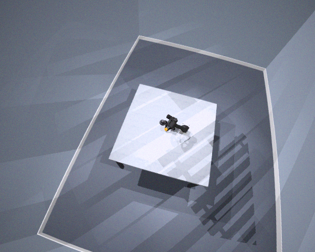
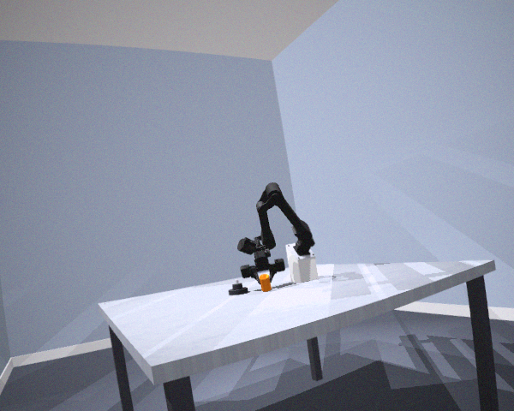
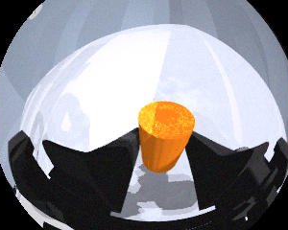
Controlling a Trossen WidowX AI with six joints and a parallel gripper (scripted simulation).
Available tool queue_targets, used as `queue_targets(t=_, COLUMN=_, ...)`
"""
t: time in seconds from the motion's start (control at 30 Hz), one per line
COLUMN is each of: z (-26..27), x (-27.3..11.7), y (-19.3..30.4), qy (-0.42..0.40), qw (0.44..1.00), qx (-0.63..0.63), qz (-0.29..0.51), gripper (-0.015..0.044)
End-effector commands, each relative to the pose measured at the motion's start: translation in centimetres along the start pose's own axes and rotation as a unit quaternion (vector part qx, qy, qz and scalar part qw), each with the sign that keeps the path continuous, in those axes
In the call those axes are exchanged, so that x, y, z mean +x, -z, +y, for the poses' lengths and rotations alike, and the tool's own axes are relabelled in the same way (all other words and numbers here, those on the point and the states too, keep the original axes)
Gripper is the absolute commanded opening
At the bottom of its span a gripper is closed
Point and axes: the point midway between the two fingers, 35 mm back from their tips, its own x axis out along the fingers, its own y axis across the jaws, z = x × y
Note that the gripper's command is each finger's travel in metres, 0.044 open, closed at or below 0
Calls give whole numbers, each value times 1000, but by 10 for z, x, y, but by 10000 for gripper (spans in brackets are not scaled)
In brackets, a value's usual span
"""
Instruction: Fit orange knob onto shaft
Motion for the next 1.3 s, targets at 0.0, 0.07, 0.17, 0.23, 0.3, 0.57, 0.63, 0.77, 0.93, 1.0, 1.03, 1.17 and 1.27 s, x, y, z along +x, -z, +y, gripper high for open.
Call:
queue_targets(t=0.0, z=0, x=3, y=1, qy=-2, qw=1000, qx=18, qz=-12, gripper=179)
queue_targets(t=0.07, z=2, x=2, y=5, qy=-3, qw=999, qx=51, qz=-14, gripper=179)
queue_targets(t=0.17, z=2, x=-2, y=4, qy=-4, qw=999, qx=41, qz=-12, gripper=205)
queue_targets(t=0.23, z=2, x=-2, y=4, qy=-4, qw=999, qx=41, qz=-12, gripper=258)
queue_targets(t=0.3, z=2, x=-2, y=4, qy=-4, qw=999, qx=41, qz=-12, gripper=260)
queue_targets(t=0.57, z=2, x=-2, y=4, qy=-4, qw=999, qx=41, qz=-12, gripper=260)
queue_targets(t=0.63, z=2, x=-2, y=4, qy=-4, qw=999, qx=41, qz=-12, gripper=260)
queue_targets(t=0.77, z=2, x=-2, y=4, qy=-4, qw=999, qx=41, qz=-12, gripper=260)
queue_targets(t=0.93, z=2, x=-2, y=4, qy=-4, qw=999, qx=41, qz=-12, gripper=260)
queue_targets(t=1.0, z=2, x=-2, y=4, qy=-4, qw=999, qx=41, qz=-12, gripper=260)
queue_targets(t=1.03, z=2, x=-2, y=4, qy=-4, qw=999, qx=41, qz=-12, gripper=260)
queue_targets(t=1.17, z=2, x=-2, y=4, qy=-4, qw=999, qx=41, qz=-12, gripper=365)
queue_targets(t=1.27, z=2, x=-2, y=4, qy=-4, qw=999, qx=41, qz=-12, gripper=440)
